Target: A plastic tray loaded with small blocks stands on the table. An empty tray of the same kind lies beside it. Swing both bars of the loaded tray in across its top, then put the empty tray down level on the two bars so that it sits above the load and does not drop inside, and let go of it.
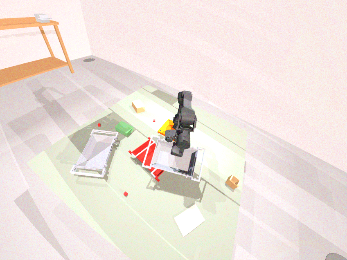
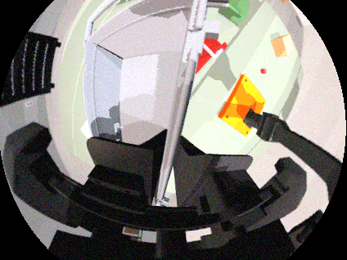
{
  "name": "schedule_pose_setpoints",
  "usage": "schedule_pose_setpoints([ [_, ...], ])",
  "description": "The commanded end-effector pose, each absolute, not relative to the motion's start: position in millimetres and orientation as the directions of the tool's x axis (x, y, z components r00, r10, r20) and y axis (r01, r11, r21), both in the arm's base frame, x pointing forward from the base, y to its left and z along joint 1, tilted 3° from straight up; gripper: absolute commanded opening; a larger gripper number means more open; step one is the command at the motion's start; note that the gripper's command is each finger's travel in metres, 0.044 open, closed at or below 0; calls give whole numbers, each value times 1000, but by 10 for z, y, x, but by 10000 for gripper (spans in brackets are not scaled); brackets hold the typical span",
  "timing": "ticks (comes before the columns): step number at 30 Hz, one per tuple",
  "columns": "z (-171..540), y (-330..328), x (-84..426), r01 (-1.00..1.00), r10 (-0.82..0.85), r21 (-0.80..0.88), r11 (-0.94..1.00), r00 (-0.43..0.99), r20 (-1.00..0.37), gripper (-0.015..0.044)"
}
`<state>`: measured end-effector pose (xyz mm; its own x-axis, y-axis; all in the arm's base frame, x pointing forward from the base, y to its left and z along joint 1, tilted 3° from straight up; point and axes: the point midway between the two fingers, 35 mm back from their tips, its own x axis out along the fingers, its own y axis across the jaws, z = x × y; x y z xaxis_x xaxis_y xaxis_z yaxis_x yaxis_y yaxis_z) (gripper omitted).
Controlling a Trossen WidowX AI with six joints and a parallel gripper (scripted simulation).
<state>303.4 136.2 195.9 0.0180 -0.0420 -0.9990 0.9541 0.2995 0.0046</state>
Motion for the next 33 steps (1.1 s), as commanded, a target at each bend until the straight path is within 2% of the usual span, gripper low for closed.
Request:
schedule_pose_setpoints([
  [1,2008,1196,3091,974,-42,24,225,34,-999,0],
  [25,2053,293,3273,982,-56,45,-183,36,-998,0],
  [33,2055,268,3275,980,-56,46,-194,36,-998,0],
])
